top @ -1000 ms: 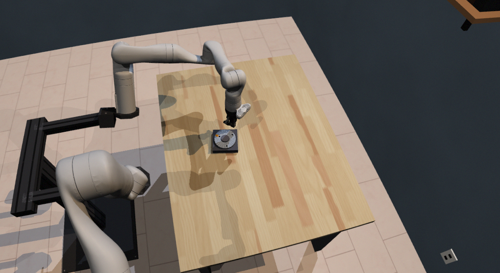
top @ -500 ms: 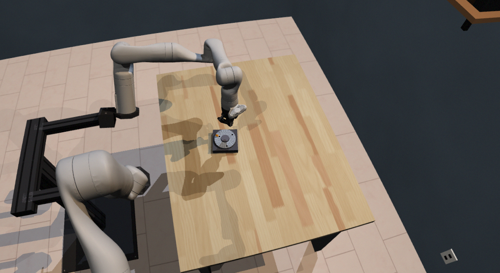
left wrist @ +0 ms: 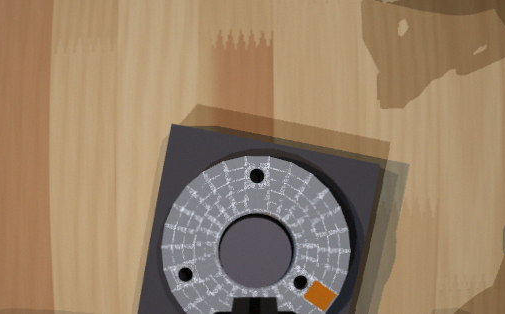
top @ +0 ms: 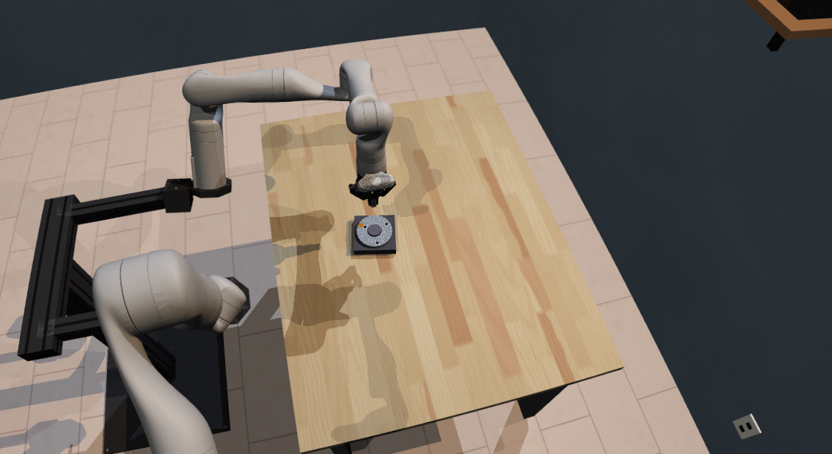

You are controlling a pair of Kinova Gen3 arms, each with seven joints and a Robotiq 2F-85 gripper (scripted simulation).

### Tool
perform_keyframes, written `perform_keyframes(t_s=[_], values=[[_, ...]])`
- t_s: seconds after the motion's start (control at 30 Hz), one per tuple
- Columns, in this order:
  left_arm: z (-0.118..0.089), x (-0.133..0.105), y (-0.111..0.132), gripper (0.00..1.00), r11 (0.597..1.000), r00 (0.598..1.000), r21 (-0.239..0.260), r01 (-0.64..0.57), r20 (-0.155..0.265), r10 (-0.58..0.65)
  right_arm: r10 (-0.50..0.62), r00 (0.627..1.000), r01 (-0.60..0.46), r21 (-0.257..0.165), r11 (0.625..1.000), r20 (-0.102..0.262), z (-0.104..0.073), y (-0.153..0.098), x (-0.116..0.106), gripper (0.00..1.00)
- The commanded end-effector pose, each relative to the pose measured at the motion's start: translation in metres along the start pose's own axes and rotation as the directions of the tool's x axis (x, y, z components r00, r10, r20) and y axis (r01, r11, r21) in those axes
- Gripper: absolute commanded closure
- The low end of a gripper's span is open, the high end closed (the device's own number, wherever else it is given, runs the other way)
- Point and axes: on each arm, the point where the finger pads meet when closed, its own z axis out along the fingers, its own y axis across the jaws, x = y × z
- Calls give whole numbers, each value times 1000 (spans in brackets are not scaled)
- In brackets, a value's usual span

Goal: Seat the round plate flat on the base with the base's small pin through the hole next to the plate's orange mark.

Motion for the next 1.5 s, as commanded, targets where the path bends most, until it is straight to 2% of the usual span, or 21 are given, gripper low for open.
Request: perform_keyframes(t_s=[0.0, 0.3, 0.5, 0.6, 0.67, 0.87, 1.03, 1.13, 1.47], values=[[-2, 1, 0, 903, 1000, 1000, 1, -7, -1, 7, 0, 1000, 0, 0, 1000, 1, 0, 0, 0, 2], [-1, 0, 0, 903, 1000, 1000, 1, 1, -1, -1, 0, 1000, 0, 0, 1000, 1, 0, 0, 0, 2], [18, -7, -12, 903, 990, 990, 0, 142, -2, -142, 0, 1000, 0, 0, 1000, 1, 0, 0, 0, 2], [35, -14, -23, 903, 963, 963, -1, 271, -2, -271, 0, 1000, 0, 0, 1000, 1, 0, 0, 0, 2], [35, -14, -23, 903, 963, 963, -1, 271, -2, -271, 0, 1000, 0, 0, 1000, 1, 0, 0, 0, 2], [73, -32, -43, 903, 853, 853, 0, 522, -1, -522, 0, 1000, 0, 0, 1000, 1, 0, 0, 0, 2], [91, -41, -51, 903, 779, 779, 1, 626, 0, -626, 0, 1000, 0, 0, 1000, 1, 0, 0, 0, 2], [93, -42, -52, 903, 768, 768, 1, 640, 0, -640, 0, 1000, 0, 0, 1000, 1, 0, 0, 0, 2], [94, -42, -53, 903, 768, 768, 2, 640, 0, -640, 0, 1000, 0, 0, 1000, 1, 0, 0, 0, 2]])
